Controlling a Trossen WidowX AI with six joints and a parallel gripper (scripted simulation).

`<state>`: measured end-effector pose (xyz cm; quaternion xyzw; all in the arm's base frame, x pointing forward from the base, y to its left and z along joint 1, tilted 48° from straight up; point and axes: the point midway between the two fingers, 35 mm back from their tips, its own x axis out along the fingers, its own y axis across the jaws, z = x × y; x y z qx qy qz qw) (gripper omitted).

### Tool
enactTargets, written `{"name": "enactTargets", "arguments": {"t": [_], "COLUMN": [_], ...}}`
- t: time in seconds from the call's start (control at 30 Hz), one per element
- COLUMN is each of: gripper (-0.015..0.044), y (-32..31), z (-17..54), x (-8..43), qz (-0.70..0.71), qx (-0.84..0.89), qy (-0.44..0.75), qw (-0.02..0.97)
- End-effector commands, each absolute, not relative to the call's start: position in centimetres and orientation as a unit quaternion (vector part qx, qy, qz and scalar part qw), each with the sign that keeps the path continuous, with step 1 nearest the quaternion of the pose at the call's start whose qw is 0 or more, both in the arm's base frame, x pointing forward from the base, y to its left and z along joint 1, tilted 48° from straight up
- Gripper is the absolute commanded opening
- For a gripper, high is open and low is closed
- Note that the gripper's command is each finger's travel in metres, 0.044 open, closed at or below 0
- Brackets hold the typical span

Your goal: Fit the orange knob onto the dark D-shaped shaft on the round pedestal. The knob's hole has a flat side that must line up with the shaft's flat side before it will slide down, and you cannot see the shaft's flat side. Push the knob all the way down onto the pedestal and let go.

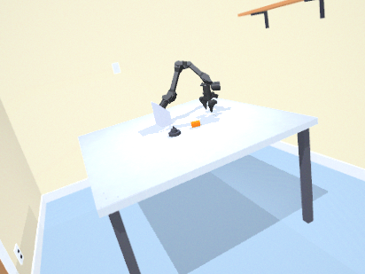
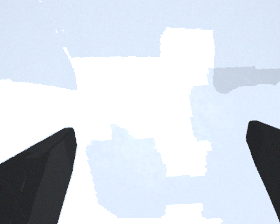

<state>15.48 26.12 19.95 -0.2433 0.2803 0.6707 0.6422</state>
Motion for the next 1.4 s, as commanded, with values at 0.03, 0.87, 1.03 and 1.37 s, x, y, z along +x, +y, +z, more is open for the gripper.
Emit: {"name": "enactTargets", "arguments": {"t": [0.03, 0.87, 1.03, 1.37], "gripper": [0.0440, 0.0440, 0.0440, 0.0440], "y": [25.7, 5.0, 1.6, 1.5], "z": [19.8, 15.0, 14.4, 14.4], "x": [16.1, 28.6, 28.8, 28.8], "qz": [0.671, 0.608, 0.589, 0.589], "qx": [-0.259, -0.705, -0.744, -0.746], "qy": [0.267, -0.091, -0.136, -0.138], "qw": [0.641, 0.352, 0.284, 0.280]}}
